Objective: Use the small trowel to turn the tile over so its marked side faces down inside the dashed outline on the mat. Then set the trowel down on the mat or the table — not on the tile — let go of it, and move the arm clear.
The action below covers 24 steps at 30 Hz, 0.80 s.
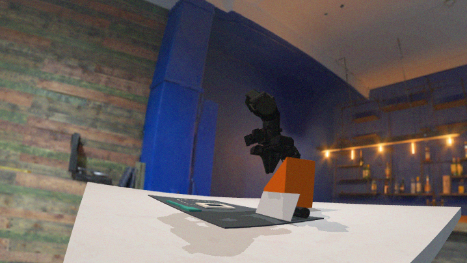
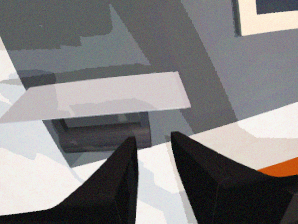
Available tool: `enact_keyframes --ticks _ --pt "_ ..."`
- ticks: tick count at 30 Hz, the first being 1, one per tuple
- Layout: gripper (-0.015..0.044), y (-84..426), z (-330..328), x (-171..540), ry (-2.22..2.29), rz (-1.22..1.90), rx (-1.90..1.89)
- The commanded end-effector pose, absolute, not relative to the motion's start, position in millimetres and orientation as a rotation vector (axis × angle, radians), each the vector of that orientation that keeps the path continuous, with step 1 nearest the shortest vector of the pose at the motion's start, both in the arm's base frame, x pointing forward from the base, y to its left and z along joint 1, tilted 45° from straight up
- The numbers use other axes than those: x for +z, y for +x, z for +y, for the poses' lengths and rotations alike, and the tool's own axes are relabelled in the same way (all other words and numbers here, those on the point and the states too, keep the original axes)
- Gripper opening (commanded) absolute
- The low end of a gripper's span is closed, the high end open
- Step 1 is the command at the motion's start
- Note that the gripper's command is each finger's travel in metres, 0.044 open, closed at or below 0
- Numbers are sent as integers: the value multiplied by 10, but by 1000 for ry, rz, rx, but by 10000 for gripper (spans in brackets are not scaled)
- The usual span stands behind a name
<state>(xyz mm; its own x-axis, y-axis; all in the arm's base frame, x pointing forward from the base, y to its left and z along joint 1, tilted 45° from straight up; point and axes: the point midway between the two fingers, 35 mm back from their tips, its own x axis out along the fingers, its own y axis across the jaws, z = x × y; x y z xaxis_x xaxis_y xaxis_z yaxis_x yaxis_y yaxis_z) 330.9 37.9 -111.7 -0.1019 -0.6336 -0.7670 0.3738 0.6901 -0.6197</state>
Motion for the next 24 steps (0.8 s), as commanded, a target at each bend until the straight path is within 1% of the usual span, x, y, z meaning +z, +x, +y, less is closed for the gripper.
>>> enact_keyframes --ticks 1,13,24 --pt "100 3188 208 -1166 -277 1458 -930" --pt "100 3204 232 -1163 -270 1460 -916" --pt "100 3175 149 -1308 -273 1460 -921"
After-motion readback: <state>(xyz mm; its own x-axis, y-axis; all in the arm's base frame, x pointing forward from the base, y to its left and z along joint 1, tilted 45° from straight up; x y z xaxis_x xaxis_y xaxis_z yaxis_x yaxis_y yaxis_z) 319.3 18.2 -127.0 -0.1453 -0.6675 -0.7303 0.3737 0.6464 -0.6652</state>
